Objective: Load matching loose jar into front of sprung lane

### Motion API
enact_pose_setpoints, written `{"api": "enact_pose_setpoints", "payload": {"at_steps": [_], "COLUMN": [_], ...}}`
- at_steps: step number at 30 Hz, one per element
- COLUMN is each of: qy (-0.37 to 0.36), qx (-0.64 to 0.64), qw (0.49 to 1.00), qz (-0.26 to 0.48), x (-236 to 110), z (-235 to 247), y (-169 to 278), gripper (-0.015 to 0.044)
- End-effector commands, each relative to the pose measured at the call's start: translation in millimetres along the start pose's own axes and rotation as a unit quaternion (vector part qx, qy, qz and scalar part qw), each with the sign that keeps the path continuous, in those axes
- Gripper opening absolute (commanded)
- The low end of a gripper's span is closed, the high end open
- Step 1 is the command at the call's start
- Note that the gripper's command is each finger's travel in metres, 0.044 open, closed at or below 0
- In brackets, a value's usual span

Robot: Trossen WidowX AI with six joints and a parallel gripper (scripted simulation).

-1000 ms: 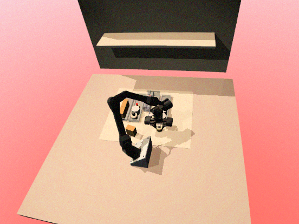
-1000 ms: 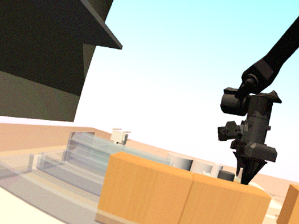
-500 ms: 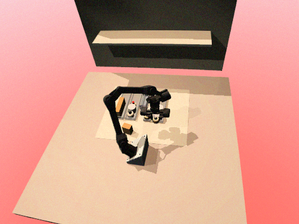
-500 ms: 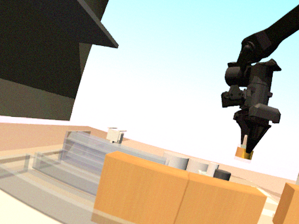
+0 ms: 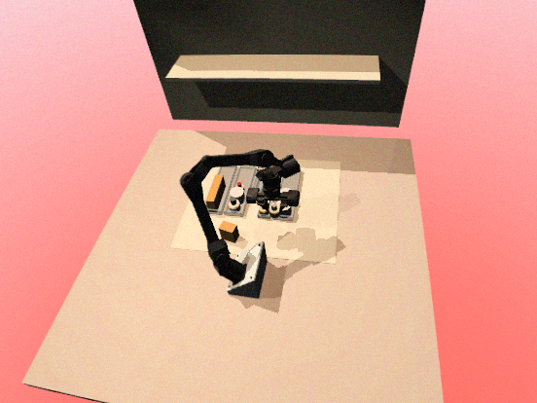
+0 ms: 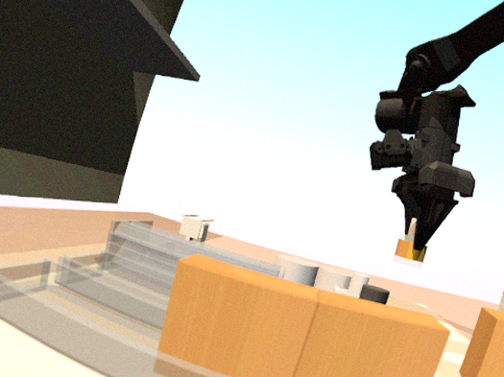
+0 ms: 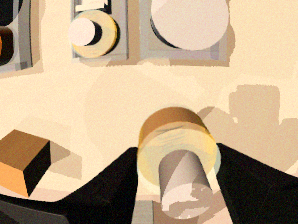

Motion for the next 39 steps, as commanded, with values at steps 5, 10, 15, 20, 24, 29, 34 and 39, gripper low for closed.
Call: {"api": "enact_pose_setpoints", "payload": {"at_steps": [5, 10, 15, 20, 24, 29, 34, 39], "qy": [-0.002, -0.006, -0.006, -0.007, -0.007, -0.007, -0.007, -0.007], "qx": [0.003, 0.006, 0.006, 0.006, 0.006, 0.006, 0.006, 0.006], "qw": [1.0, 1.0, 1.0, 1.0, 1.0, 1.0, 1.0, 1.0], "qz": [-0.003, -0.001, -0.001, -0.001, -0.001, -0.001, -0.001, -0.001], "x": [22.7, 35.7, 38.1, 51.4, 61.0, 61.0, 61.0, 61.0], "z": [41.2, 61.8, 62.6, 62.6, 62.8, 62.9, 63.3, 63.7], "y": [-8.2, -9.3, -9.3, -9.0, -8.4, -9.1, -11.3, -13.6], "gripper": [0.0, 0.0, 0.0, 0.0, 0.0, 0.0, 0.0, 0.0]}}
Point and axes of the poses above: the point midway between the two fingers, 35 mm back from their tips, its own x axis out along the fingers, its own z axis across the jaws, y = z × x, the point moved 10 cm from there along -x, back along the fingers, and after that the axes turned 12 degrees about x, right-handed, at the moved point
